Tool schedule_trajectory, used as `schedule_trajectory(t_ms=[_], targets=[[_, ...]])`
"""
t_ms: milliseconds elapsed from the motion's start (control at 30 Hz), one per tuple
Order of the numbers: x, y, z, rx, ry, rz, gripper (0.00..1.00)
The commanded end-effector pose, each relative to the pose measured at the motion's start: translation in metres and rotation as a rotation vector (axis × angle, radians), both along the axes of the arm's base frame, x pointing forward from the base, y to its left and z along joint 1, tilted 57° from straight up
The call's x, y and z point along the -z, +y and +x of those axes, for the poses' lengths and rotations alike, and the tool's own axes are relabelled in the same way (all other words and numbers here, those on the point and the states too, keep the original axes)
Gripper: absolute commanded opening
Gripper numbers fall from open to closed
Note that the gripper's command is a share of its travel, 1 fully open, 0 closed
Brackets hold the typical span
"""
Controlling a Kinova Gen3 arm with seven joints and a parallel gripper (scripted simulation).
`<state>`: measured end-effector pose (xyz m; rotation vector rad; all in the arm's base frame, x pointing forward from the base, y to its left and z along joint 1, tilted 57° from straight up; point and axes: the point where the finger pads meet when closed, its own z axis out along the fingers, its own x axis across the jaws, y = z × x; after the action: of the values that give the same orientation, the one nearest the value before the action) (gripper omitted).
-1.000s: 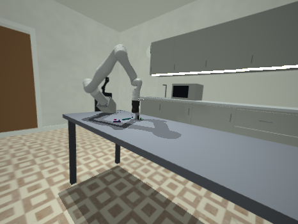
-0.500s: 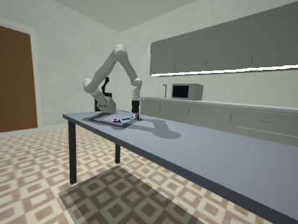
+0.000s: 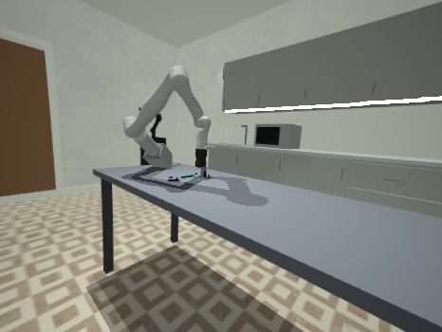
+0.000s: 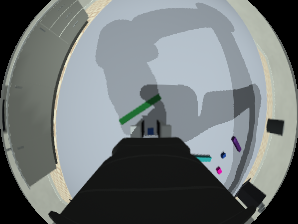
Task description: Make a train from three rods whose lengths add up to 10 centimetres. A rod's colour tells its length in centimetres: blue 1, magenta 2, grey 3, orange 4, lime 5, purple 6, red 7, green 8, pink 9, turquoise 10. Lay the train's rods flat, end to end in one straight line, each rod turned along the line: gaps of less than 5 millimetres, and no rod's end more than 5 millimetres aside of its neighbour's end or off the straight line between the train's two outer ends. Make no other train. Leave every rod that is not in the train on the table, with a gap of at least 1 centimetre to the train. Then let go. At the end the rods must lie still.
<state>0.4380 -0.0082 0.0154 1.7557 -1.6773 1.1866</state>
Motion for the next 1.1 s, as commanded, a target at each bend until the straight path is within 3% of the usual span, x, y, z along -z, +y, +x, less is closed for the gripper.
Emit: schedule_trajectory(t_ms=[0,67,100,1067], targets=[[-0.0001,0.001,0.0002,-0.002,-0.001,0.001,0.54],[-0.0001,0.001,0.0002,-0.002,-0.001,0.001,0.54],[-0.0001,0.001,0.0002,-0.002,-0.001,0.001,0.24],[-0.0001,0.001,0.0002,-0.002,-0.001,0.001,0.24]])
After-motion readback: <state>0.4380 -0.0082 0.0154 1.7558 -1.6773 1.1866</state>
